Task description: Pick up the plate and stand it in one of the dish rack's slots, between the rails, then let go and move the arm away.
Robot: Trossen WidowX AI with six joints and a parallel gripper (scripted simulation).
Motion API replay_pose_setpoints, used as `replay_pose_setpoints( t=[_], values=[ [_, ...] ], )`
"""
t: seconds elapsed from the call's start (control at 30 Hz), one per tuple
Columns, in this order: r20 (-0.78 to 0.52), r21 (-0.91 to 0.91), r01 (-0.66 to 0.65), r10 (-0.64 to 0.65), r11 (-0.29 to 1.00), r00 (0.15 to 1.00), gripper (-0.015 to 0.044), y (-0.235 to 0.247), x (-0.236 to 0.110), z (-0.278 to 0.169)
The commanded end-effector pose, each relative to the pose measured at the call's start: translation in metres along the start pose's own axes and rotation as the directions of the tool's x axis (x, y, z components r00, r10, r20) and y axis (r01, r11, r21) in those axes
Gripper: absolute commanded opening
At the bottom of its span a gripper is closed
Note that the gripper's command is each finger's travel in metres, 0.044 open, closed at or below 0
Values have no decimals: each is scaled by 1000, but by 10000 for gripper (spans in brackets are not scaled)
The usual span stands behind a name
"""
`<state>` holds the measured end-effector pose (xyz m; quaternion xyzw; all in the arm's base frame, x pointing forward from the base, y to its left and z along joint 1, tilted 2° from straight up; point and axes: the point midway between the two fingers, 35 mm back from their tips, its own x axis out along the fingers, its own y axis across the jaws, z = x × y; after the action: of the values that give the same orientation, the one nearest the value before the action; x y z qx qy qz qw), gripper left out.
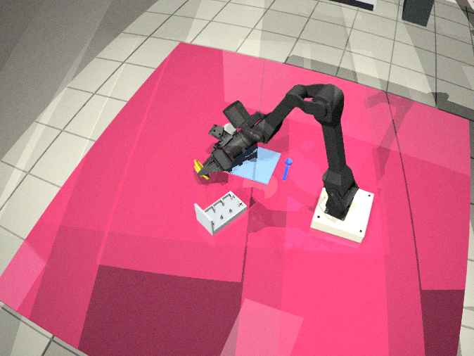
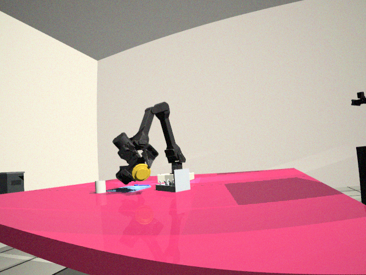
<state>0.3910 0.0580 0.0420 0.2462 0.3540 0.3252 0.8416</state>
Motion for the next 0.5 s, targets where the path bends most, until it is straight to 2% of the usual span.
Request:
replay_pose_setpoints(
  t=[0.0, 0.47],
  values=[
    [36, -67, -53, 56, 996, 998, 0, 0, -4, -7],
    [129, -314, -177, 227, 933, 965, 0, 8, -26, -28]
  ],
)
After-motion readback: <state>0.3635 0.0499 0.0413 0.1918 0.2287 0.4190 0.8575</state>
